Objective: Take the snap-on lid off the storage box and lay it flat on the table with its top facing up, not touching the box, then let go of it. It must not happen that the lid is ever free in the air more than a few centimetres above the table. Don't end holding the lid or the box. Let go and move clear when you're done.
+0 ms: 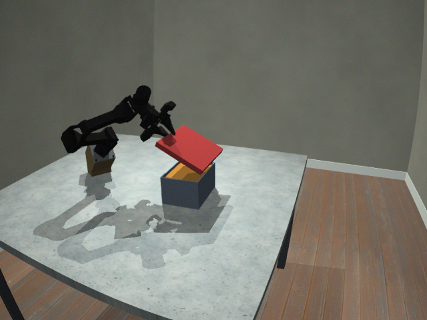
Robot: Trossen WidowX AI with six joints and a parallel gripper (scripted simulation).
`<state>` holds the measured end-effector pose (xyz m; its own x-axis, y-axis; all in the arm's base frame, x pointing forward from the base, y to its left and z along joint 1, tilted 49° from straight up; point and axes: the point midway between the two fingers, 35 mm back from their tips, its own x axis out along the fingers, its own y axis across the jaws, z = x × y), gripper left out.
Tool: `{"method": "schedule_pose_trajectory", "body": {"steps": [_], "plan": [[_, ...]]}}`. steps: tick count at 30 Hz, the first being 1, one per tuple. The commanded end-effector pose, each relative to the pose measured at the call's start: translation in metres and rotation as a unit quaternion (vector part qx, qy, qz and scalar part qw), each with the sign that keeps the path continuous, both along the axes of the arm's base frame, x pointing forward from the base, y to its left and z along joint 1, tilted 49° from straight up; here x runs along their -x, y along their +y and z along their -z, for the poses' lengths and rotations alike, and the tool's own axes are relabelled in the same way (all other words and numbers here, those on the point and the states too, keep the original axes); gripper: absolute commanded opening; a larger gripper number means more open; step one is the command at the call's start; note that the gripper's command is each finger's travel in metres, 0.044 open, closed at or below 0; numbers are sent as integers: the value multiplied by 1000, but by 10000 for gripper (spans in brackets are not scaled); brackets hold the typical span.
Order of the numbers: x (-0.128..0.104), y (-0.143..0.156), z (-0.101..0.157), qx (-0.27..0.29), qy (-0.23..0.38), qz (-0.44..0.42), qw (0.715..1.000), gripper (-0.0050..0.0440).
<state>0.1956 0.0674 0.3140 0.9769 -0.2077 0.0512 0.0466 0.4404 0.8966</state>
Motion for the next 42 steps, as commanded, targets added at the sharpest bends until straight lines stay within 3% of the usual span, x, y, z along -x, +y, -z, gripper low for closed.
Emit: {"method": "schedule_pose_trajectory", "body": {"steps": [1, 42], "plan": [[1, -3, -2, -1, -1, -7, 1000, -50], [22, -76, -35, -1, -1, -7, 1000, -50]]}}
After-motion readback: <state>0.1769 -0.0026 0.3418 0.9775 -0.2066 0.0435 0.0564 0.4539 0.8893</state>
